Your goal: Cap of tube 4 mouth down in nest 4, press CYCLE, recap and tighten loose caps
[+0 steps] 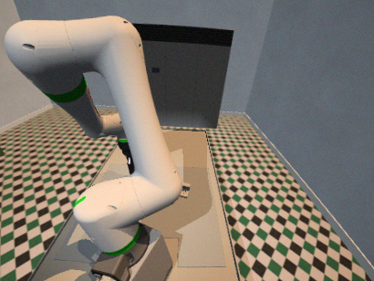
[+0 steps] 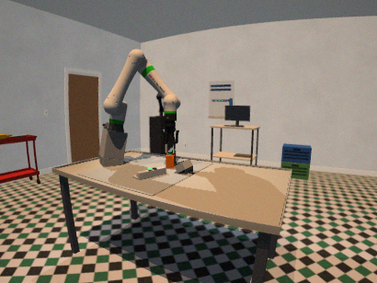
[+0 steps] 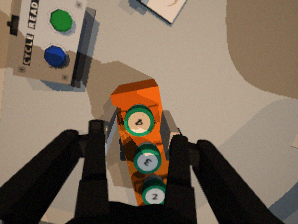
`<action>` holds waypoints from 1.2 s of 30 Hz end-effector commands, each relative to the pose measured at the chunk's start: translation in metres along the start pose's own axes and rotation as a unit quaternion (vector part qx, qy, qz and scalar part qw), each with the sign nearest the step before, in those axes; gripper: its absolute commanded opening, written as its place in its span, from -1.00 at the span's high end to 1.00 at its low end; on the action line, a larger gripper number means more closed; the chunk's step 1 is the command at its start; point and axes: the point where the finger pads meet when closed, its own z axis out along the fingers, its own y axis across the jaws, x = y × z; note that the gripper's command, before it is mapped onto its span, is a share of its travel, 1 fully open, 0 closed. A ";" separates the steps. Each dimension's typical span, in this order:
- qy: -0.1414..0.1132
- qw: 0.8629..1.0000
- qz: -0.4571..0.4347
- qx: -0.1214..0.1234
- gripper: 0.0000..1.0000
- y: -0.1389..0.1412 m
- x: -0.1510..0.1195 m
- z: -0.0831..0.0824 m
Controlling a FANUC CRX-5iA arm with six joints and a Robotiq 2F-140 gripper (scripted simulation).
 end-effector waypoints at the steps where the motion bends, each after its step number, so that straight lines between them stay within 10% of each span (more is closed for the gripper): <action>1: -0.010 0.991 -0.131 0.001 0.31 0.000 0.000 0.000; 8: -0.010 0.967 -0.254 0.002 0.31 0.000 0.000 0.000; 14: -0.009 0.919 -0.394 0.003 0.31 0.000 0.000 0.000; 23: -0.009 0.919 -0.394 0.003 0.31 0.000 0.000 0.000; 24: -0.009 0.919 -0.394 0.003 1.00 0.000 0.000 0.000; 36: -0.009 0.919 -0.394 0.003 1.00 0.000 0.000 0.000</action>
